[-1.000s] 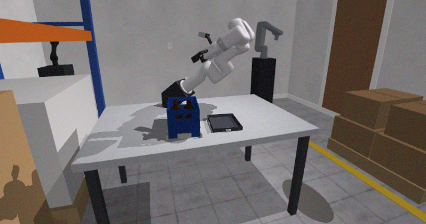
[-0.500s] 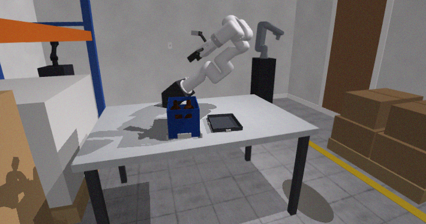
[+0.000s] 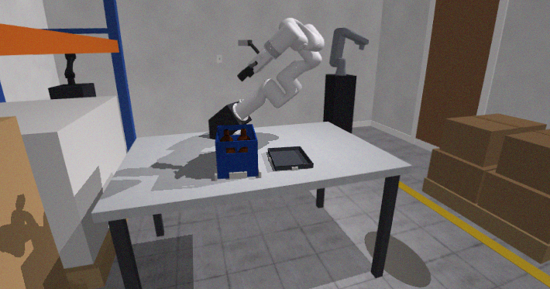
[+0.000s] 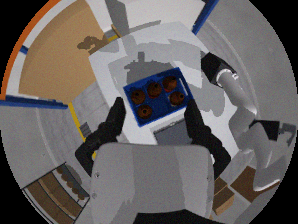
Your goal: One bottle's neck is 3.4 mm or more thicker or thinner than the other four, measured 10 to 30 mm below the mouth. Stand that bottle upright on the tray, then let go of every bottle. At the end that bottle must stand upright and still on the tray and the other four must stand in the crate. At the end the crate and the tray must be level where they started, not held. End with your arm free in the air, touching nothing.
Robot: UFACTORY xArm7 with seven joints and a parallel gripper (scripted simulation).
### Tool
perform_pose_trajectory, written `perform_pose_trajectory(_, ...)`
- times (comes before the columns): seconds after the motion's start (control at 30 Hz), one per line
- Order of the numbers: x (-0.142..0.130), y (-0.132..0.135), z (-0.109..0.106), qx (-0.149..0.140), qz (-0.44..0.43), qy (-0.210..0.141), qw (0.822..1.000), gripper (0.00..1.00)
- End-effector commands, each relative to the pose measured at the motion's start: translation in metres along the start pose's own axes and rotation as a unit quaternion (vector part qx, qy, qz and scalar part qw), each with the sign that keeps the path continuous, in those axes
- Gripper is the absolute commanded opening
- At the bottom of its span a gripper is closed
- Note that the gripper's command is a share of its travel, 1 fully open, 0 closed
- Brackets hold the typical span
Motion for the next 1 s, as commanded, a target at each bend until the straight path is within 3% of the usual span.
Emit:
perform_pose_trajectory(0.0, 0.004, 0.001, 0.002, 0.010, -0.019, -0.009, 1.000, 1.00)
perform_pose_trajectory(0.27, 0.004, 0.001, 0.002, 0.010, -0.019, -0.009, 1.000, 1.00)
perform_pose_trajectory(0.33, 0.021, 0.007, 0.025, 0.039, -0.088, -0.046, 0.994, 1.00)
perform_pose_trajectory(0.83, 0.022, 0.008, 0.026, 0.041, -0.091, -0.047, 0.994, 1.00)
perform_pose_trajectory(0.9, 0.034, 0.012, 0.054, 0.074, -0.158, -0.082, 0.981, 1.00)
perform_pose_trajectory(0.97, 0.034, 0.012, 0.055, 0.075, -0.160, -0.083, 0.981, 1.00)
Point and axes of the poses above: the point where the finger pads meet when closed, its own z axis out along the fingers, its own y axis across the jaws, x = y × z, the point moved 8 cm from there along -z, back along the fingers, and after that the axes turned 15 degrees about -z, right-handed, at the moved point
